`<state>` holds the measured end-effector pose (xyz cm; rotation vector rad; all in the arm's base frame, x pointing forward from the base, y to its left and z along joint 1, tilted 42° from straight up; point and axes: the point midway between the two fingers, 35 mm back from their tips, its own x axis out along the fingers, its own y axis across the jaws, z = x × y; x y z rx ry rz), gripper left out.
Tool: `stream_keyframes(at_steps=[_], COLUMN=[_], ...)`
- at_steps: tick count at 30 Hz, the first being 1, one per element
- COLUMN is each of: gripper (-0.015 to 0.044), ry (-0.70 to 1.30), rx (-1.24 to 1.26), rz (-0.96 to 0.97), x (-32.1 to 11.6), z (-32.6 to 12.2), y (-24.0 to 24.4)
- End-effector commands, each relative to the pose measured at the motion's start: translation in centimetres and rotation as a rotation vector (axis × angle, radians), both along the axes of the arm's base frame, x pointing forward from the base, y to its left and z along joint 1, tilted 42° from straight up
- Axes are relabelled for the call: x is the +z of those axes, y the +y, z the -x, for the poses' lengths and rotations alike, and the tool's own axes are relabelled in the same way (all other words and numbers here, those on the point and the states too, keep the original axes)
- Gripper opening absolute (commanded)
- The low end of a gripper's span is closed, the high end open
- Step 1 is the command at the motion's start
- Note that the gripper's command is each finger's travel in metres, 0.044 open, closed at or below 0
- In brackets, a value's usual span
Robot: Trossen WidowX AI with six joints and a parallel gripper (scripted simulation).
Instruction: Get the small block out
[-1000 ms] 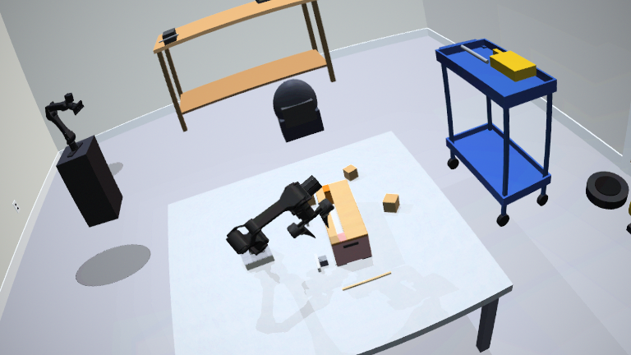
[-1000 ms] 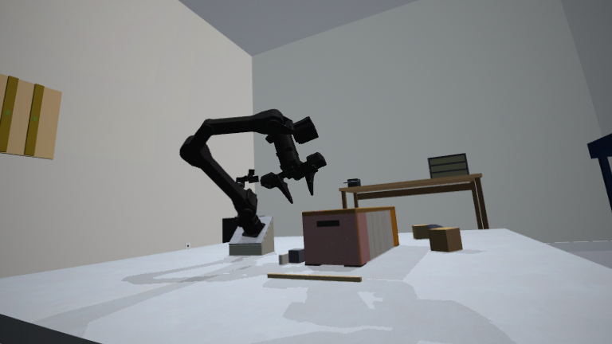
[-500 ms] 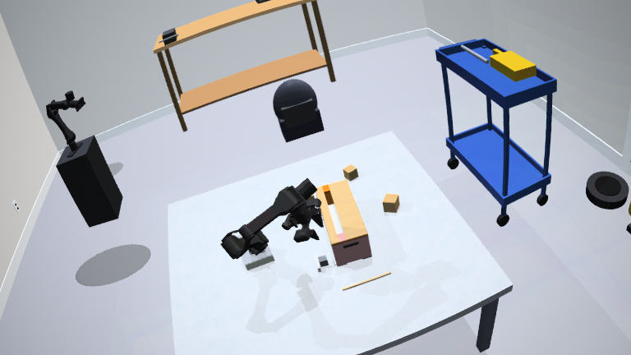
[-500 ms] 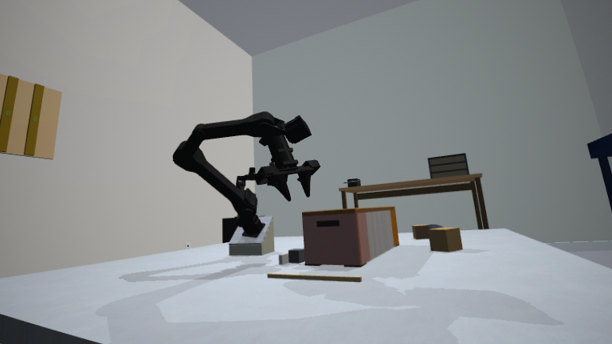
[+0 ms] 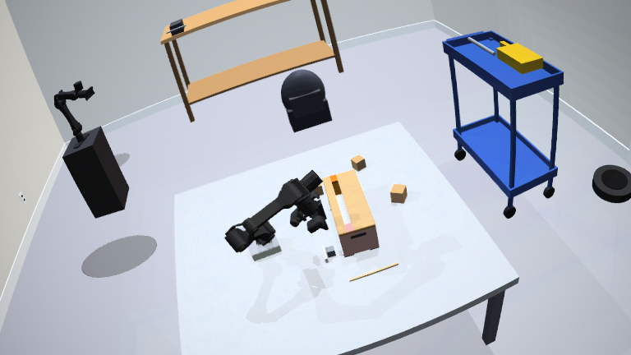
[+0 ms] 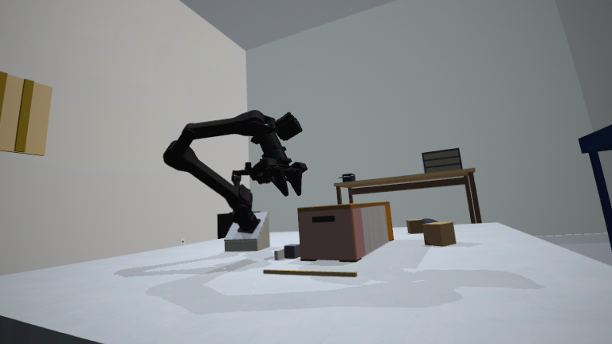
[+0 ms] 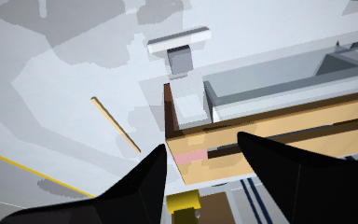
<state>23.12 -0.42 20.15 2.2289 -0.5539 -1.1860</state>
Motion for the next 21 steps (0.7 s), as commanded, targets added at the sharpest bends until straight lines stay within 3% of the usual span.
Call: stream_keyframes(at_steps=[1,21], gripper=[0.0285,0.0285], ry=[-0.096,-1.311], rx=[-0.112,-1.426], rz=[-0.098,-1.145], x=[-0.4,-2.6], z=[0.0,-0.4], y=[-0.2,-3.2])
